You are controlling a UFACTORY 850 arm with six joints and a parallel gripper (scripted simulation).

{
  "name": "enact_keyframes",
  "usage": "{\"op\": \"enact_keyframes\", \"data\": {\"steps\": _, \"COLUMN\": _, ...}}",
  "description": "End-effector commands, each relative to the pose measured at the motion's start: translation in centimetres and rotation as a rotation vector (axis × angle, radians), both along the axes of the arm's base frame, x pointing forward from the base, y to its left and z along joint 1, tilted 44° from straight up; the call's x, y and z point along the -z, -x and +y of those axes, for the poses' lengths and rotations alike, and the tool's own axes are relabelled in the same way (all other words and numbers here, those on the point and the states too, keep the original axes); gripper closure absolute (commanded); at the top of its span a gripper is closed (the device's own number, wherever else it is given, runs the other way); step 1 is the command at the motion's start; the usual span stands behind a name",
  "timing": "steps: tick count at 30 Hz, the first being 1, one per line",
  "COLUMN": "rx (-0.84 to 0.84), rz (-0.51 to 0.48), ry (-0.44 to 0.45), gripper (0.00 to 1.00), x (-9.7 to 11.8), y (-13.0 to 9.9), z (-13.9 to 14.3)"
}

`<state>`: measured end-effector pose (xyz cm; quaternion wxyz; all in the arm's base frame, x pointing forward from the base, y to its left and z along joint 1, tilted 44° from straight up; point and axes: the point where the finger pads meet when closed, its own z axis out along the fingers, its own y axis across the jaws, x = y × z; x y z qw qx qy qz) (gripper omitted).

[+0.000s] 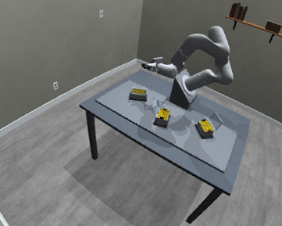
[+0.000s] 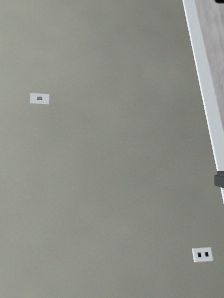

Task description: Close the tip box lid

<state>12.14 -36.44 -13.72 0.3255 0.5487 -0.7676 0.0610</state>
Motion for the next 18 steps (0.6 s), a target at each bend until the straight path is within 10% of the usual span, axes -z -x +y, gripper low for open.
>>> {"op": "enact_keyframes", "data": {"steps": 1, "rx": 0.045, "rz": 0.029, "ry": 0.055, "gripper": 0.0, "x": -1.5, "y": -0.1, "z": -0.9}}
{"op": "enact_keyframes", "data": {"steps": 18, "rx": 0.274, "rz": 0.149, "ry": 0.266, "gripper": 0.0, "x": -7.5, "y": -0.6, "z": -1.8}}
